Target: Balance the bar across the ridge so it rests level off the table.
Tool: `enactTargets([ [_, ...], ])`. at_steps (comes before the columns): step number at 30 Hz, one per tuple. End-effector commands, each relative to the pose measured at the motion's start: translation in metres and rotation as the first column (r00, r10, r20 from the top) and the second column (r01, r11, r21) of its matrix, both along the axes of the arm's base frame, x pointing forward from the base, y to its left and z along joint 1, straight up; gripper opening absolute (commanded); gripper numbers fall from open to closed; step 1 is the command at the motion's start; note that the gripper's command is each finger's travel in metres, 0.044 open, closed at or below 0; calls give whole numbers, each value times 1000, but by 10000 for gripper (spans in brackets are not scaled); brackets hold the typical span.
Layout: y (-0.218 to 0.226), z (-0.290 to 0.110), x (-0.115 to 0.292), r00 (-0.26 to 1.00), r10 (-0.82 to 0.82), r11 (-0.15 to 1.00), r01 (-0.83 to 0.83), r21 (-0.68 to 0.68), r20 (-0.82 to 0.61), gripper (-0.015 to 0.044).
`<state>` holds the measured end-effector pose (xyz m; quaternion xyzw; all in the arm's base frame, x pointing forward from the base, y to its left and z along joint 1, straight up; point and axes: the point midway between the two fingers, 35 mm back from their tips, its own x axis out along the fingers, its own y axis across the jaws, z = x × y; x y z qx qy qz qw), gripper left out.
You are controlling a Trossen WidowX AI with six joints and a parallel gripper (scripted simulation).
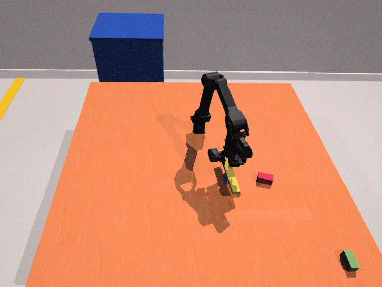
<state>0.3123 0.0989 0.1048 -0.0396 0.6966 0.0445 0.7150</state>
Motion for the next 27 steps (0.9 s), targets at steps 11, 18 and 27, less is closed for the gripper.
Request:
enactTargets([
  [11,0,-2,0,1000,-3,1000,3,0,1,0],
  [18,0,-2,0,1000,-3,1000,3,0,1,0],
  [27,0,-3,0,1000,-3,1000,3,0,1,0],
])
